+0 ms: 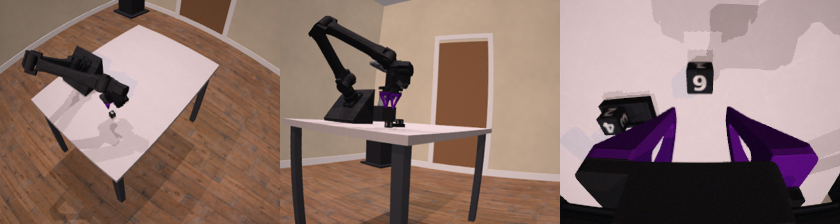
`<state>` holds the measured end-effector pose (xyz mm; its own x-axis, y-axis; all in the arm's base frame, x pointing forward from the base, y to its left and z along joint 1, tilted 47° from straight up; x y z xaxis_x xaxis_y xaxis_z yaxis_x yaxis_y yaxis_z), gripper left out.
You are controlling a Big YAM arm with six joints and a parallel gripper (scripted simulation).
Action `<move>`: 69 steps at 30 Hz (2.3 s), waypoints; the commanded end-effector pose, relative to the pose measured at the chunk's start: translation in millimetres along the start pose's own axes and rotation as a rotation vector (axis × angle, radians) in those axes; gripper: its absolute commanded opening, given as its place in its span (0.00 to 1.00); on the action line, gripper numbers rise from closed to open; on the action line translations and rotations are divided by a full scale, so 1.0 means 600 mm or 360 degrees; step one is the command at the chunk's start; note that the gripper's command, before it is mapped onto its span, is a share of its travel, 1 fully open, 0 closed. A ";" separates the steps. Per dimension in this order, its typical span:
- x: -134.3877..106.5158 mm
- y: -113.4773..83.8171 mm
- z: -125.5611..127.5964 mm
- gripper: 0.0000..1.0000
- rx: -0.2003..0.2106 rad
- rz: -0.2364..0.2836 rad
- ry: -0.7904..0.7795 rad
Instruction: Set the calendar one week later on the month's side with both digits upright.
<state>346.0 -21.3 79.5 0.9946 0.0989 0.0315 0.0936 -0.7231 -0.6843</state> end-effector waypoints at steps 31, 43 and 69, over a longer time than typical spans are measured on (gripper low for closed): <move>0.003 0.069 0.000 0.44 -0.0005 -0.0003 0.0007; 0.003 0.085 0.000 0.44 -0.0005 -0.0002 0.0007; 0.003 0.086 0.002 0.44 -0.0004 -0.0009 0.0001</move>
<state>353.9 -55.3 47.9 0.9942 0.0967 0.0464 0.1021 -0.7216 -0.6847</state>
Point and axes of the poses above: the point where the finger pads meet when closed, its own y axis out along the fingers, its own z axis across the jaws, x = y × z, the point moved 4 cm from there along -y, back along the fingers, and after that the axes turned 12 degrees about -y, right-handed, at the moved point
